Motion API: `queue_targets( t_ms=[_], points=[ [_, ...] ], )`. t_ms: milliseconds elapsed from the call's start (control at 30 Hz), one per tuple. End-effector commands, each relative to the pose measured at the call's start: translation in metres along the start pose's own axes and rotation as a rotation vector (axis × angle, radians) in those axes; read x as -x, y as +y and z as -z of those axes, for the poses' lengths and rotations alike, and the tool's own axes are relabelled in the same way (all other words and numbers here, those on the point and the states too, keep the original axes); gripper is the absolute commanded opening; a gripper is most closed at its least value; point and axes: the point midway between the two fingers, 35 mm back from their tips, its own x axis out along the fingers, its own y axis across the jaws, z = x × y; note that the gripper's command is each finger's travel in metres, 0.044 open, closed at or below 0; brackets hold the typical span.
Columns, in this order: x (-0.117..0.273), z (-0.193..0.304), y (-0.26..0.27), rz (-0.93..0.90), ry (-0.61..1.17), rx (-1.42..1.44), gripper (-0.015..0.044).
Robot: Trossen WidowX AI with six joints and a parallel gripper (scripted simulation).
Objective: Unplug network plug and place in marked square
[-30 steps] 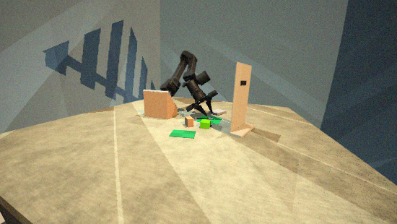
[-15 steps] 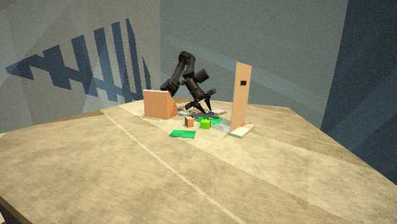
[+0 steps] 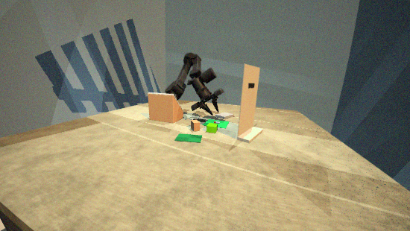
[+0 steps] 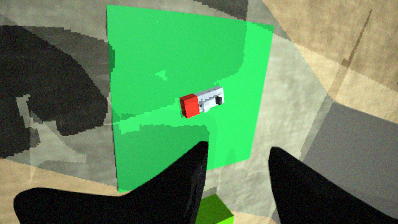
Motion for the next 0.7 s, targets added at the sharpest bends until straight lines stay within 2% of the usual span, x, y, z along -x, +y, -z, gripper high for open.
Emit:
queue_targets(
  t_ms=[0, 667],
  points=[
    [0.003, -0.001, -0.003, 0.002, -0.002, 0.011, 0.0156],
    [0.021, 0.001, -0.015, -0.001, 0.0, 0.011, 0.0156]
  ],
)
